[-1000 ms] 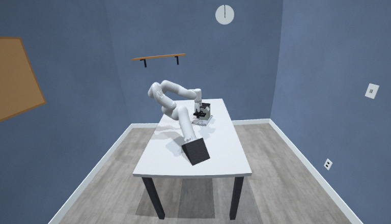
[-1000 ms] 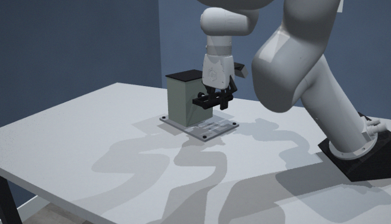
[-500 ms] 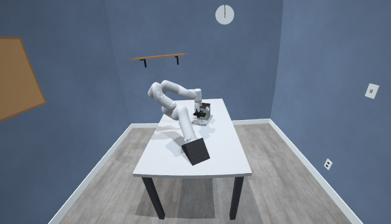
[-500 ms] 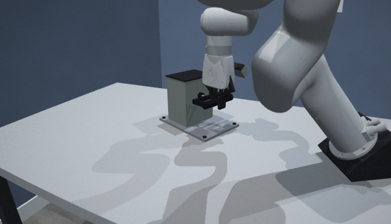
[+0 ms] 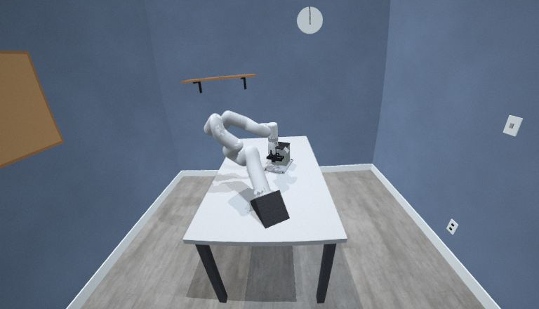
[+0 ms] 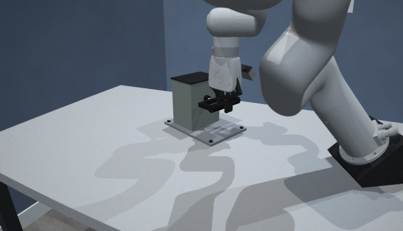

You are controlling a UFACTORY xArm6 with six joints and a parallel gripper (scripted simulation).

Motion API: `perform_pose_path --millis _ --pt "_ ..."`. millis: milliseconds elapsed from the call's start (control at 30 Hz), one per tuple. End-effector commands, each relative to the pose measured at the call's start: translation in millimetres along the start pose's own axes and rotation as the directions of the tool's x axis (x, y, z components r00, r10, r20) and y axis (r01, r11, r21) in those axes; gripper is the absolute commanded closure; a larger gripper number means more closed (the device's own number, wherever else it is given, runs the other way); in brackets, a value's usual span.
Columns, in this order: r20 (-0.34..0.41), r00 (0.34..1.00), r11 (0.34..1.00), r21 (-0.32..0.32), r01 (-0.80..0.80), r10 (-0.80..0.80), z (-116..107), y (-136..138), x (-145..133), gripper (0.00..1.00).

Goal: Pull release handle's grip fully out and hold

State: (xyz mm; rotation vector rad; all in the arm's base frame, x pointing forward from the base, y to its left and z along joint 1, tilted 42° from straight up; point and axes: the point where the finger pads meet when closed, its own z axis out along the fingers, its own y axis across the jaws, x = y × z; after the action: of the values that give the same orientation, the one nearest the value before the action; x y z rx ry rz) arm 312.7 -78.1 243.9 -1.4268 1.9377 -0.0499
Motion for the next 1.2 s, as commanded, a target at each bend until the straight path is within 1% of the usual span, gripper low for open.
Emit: perform_pose_path --millis 0,667,967,1167 --pt "-0.001 1.000 1.000 0.002 0.001 -0.001 -1 -1 0 1.00" --pt "-0.001 1.000 1.000 0.002 0.001 -0.001 -1 1 0 1.00" --pt "-0.001 1.000 1.000 0.002 0.001 -0.001 -1 11 0 1.00" --pt "-0.001 1.000 1.000 0.002 0.001 -0.001 -1 25 0 1.00"
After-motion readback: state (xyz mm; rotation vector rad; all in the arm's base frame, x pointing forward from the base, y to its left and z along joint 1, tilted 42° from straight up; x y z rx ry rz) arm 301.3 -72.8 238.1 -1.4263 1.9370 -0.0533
